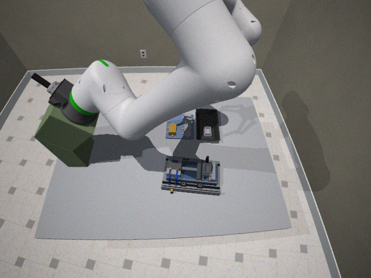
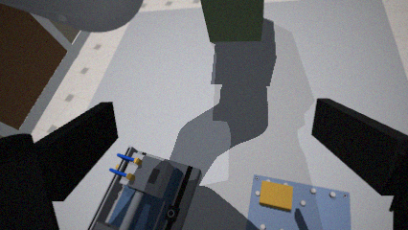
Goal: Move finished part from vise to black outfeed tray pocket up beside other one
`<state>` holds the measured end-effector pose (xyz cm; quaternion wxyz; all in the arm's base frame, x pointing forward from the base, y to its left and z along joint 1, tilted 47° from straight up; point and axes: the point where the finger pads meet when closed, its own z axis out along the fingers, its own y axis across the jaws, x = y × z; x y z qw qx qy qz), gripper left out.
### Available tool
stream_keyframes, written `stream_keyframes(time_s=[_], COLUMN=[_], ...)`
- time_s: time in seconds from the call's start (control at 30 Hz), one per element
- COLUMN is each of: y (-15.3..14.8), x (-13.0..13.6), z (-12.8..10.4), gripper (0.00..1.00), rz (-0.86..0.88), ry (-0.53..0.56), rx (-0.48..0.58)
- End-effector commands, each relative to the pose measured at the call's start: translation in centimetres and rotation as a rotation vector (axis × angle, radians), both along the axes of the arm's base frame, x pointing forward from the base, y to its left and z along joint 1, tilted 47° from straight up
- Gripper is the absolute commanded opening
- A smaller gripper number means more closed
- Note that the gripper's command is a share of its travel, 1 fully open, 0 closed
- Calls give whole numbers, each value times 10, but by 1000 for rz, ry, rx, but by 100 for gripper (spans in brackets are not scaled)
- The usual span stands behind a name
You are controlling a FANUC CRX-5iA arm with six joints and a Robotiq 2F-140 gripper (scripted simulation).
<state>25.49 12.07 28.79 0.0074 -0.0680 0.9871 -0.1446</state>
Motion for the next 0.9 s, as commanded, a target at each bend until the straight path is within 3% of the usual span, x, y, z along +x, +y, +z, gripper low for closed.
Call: stream_keyframes(time_s=[0.0, 0.6, 0.87], y=[0, 0, 3], x=[0, 1, 40], z=[0, 0, -28], gripper=[100, 100, 100], rz=[0, -5, -254], ry=[-1, -2, -83], rx=[1, 4, 177])
